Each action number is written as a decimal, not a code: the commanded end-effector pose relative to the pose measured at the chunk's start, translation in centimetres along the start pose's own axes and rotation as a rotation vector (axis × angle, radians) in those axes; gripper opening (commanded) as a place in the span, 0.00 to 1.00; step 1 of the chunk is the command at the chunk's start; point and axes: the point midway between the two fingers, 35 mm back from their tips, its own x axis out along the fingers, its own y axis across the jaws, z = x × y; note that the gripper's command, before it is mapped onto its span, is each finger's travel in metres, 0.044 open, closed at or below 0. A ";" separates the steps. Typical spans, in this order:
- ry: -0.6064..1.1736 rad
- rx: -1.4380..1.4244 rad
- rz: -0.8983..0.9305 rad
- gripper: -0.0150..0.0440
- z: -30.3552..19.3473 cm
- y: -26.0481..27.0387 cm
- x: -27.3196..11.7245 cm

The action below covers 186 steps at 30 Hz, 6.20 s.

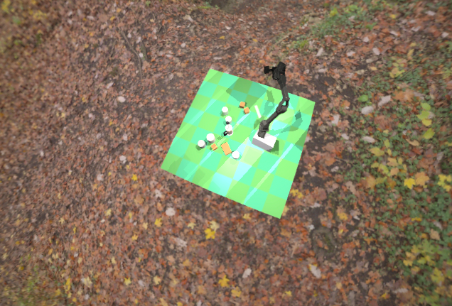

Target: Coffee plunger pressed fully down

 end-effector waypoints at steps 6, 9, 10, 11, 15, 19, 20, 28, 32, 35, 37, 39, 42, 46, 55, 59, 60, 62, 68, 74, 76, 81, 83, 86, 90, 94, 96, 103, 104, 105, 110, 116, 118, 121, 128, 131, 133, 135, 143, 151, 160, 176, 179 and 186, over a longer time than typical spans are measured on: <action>-0.020 -0.157 -0.104 1.00 1.1 -4.3 0.8; -0.015 -0.324 -0.208 1.00 2.1 -8.7 1.1; -0.008 -0.384 -0.242 1.00 2.4 -10.2 1.0; -0.001 -0.435 -0.292 1.00 2.8 -12.1 0.8; 0.040 -0.680 -0.415 1.00 4.3 -17.6 -0.7; 0.115 -0.952 -0.540 1.00 6.1 -23.6 -3.1; 0.138 -1.011 -0.569 1.00 6.5 -24.9 -3.8; 0.356 -1.468 -0.739 1.00 10.1 -33.2 -10.7; 0.551 -1.769 -0.787 1.00 12.4 -36.9 -15.6; 0.707 -1.962 -0.797 1.00 14.2 -38.8 -19.2; 0.821 -2.098 -0.786 1.00 15.4 -39.8 -21.6; 0.938 -2.231 -0.764 1.00 16.8 -40.6 -23.9; 1.127 -2.423 -0.700 1.00 18.8 -41.3 -27.4; 1.394 -2.664 -0.553 1.00 21.6 -41.6 -31.7; 1.930 -3.090 0.058 1.00 27.5 -40.3 -38.5; 1.933 -3.090 0.055 1.00 28.8 -40.6 -37.8; 1.932 -3.088 0.053 1.00 29.5 -40.7 -37.5; 1.934 -3.089 0.054 1.00 31.0 -40.9 -36.6; 1.935 -3.089 0.060 1.00 32.7 -41.0 -35.8; 1.938 -3.088 0.057 1.00 32.8 -41.5 -35.6; 1.939 -3.088 0.056 1.00 32.9 -41.8 -35.4; 1.943 -3.087 0.054 1.00 33.1 -42.5 -35.1; 1.945 -3.086 0.054 1.00 33.2 -42.8 -34.9; 1.946 -3.085 0.055 1.00 33.3 -43.2 -34.7; 1.948 -3.085 0.058 1.00 33.4 -43.8 -34.4; 1.949 -3.084 0.062 1.00 33.6 -44.3 -34.0; 1.949 -3.084 0.064 1.00 33.6 -44.4 -33.9; 1.949 -3.084 0.064 0.78 33.7 -44.5 -33.9; 1.949 -3.084 0.064 0.73 33.7 -44.5 -33.9; 1.949 -3.084 0.064 0.69 33.7 -44.5 -33.9; 1.949 -3.084 0.064 0.47 33.7 -44.5 -33.9; 1.949 -3.084 0.064 0.46 33.7 -44.5 -33.9; 1.949 -3.084 0.064 0.46 33.7 -44.5 -33.9; 1.949 -3.084 0.064 0.46 33.7 -44.5 -33.9; 1.951 -3.083 0.060 0.46 34.4 -44.9 -33.5; 1.952 -3.083 0.057 0.46 34.8 -45.1 -33.4; 1.952 -3.083 0.056 0.46 35.1 -45.2 -33.2; 1.953 -3.083 0.055 0.46 35.4 -45.3 -33.1; 1.955 -3.082 0.050 0.46 36.5 -45.8 -32.5; 1.956 -3.082 0.048 0.46 37.7 -46.2 -31.9; 1.957 -3.082 0.048 0.46 38.9 -46.6 -31.2; 1.954 -3.084 0.058 0.46 41.0 -47.4 -29.8; 1.953 -3.084 0.061 0.46 41.3 -47.6 -29.5; 1.950 -3.086 0.068 0.46 42.0 -48.2 -28.9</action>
